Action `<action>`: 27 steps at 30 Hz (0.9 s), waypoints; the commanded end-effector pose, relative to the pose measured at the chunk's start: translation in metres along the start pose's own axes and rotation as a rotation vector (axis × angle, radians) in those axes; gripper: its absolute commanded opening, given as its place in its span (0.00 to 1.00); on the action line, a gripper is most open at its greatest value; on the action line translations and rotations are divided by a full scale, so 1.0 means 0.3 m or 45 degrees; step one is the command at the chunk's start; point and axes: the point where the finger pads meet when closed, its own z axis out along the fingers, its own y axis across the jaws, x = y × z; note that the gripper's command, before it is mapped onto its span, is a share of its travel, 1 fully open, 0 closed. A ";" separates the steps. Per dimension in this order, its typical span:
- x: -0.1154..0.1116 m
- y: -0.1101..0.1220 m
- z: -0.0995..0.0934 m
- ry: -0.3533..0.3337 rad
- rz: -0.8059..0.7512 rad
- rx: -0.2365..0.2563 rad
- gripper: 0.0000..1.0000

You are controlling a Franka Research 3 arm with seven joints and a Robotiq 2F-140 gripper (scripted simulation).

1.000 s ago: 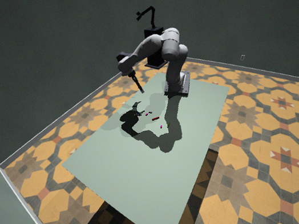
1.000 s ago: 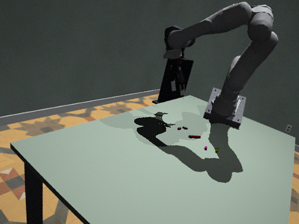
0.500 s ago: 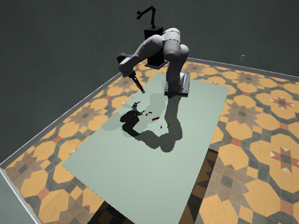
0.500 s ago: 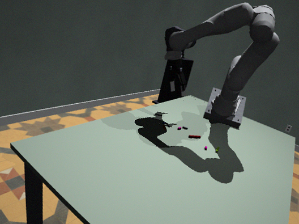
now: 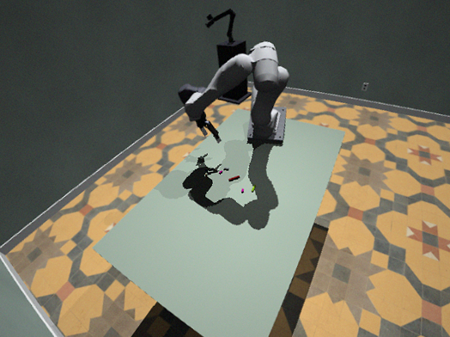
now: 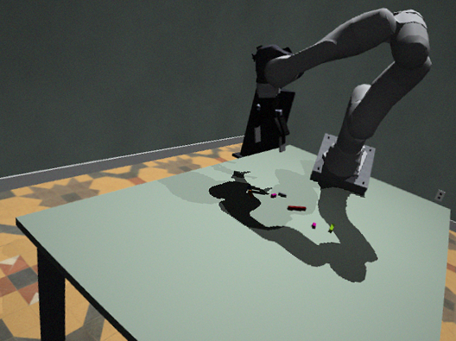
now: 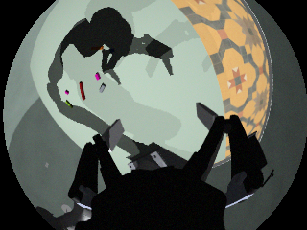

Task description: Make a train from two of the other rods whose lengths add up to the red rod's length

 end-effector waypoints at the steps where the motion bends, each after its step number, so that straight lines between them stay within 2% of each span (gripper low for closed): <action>1: 0.024 0.021 0.004 0.028 -0.203 -0.060 1.00; 3: 0.024 0.021 0.004 0.028 -0.203 -0.060 1.00; 4: 0.037 0.017 0.011 0.032 -0.266 -0.081 1.00; 18: 0.123 -0.029 0.050 0.071 -0.615 -0.177 1.00; 20: 0.123 -0.029 0.050 0.071 -0.615 -0.177 1.00; 27: 0.192 -0.087 0.078 0.113 -0.857 -0.231 1.00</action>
